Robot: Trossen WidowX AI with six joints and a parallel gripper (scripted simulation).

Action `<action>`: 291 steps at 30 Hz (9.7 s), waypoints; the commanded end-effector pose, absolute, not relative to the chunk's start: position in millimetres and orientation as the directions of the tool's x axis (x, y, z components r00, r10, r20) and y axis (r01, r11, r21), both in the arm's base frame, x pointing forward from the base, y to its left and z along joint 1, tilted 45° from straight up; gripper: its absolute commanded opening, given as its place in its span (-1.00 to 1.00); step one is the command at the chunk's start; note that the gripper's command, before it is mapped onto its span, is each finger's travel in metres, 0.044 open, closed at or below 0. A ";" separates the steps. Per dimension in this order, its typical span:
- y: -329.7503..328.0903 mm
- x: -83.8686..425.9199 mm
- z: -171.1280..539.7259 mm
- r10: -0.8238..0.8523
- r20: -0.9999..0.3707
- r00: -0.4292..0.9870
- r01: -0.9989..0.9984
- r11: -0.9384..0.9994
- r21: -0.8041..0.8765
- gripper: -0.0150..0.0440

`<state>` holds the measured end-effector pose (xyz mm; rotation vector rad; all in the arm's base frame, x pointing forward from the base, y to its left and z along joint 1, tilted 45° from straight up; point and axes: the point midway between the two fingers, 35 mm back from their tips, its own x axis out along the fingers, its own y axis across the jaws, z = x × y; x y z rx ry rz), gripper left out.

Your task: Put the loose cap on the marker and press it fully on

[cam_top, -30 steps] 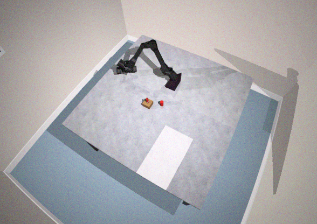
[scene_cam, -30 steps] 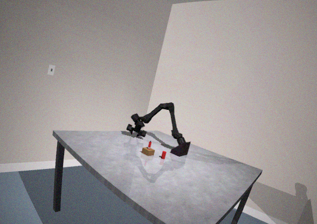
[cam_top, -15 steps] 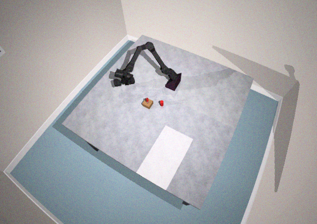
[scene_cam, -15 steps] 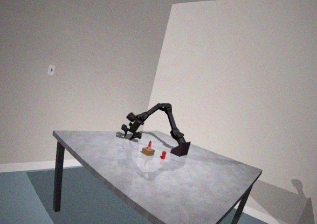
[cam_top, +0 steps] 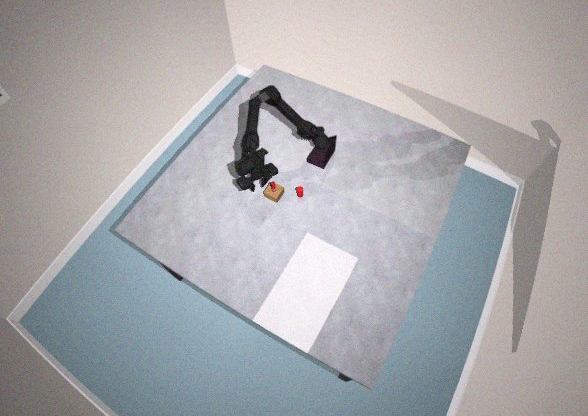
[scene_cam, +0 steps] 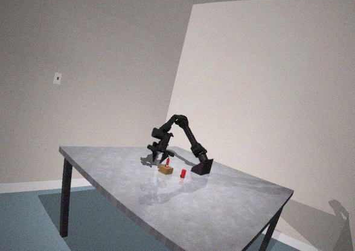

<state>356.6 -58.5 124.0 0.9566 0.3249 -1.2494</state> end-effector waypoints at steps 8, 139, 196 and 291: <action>60.0 293.2 62.4 -0.625 -0.759 0.182 0.982 0.076 0.173 0.33; 54.6 304.6 118.8 -0.694 -0.709 0.128 0.991 0.114 0.068 -0.49; 5.2 318.7 98.4 -0.695 -0.708 0.125 0.992 0.108 0.069 -0.31; 89.3 301.1 177.6 -0.647 -0.729 0.223 -0.135 0.721 -0.680 -0.49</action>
